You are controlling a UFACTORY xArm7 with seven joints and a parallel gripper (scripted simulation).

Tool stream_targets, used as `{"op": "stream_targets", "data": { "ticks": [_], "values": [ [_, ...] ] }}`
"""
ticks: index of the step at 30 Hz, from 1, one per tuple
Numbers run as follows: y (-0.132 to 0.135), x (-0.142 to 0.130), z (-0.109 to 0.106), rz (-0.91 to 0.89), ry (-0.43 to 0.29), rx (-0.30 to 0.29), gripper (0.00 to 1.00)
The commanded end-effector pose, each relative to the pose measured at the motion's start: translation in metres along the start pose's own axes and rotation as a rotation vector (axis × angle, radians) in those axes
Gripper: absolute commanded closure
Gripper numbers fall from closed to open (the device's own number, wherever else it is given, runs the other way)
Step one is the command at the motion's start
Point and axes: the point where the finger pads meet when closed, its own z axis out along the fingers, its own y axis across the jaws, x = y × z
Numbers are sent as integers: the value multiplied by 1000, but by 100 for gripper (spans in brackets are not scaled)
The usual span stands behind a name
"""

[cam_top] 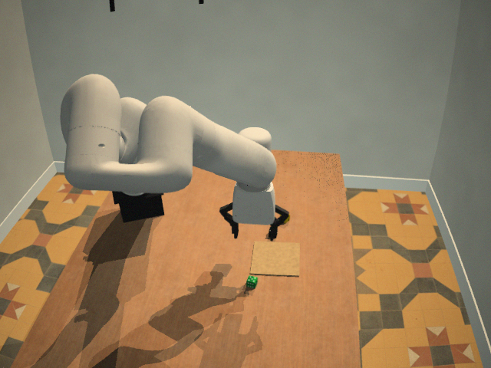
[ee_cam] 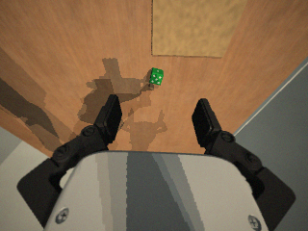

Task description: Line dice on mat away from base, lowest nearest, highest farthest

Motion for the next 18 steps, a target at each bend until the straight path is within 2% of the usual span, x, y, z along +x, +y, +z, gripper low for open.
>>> {"op": "stream_targets", "data": {
  "ticks": [1,8,10,18],
  "values": [
    [1,0,4,0,0,-3,0],
    [2,0,28,0,0,-3,0],
    [2,0,28,0,0,-3,0],
    [2,0,66,0,0,-3,0]
  ]
}}
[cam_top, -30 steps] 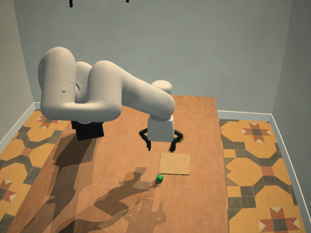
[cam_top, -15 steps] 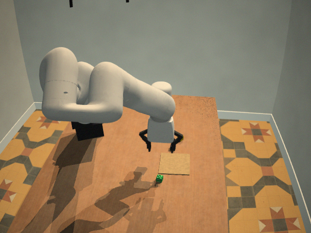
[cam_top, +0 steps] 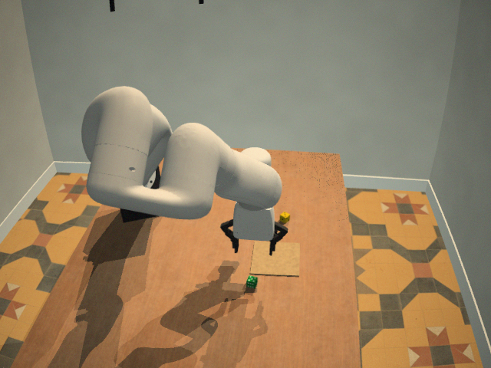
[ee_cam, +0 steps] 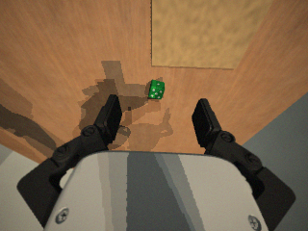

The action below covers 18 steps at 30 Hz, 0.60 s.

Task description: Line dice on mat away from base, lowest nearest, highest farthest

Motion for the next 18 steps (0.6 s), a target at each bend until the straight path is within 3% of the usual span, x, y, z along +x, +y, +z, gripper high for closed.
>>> {"op": "stream_targets", "data": {
  "ticks": [1,7,18],
  "values": [
    [3,1,20,0,-2,-7,0],
    [4,1,43,0,-2,-7,0],
    [4,1,52,0,-2,-7,0]
  ]
}}
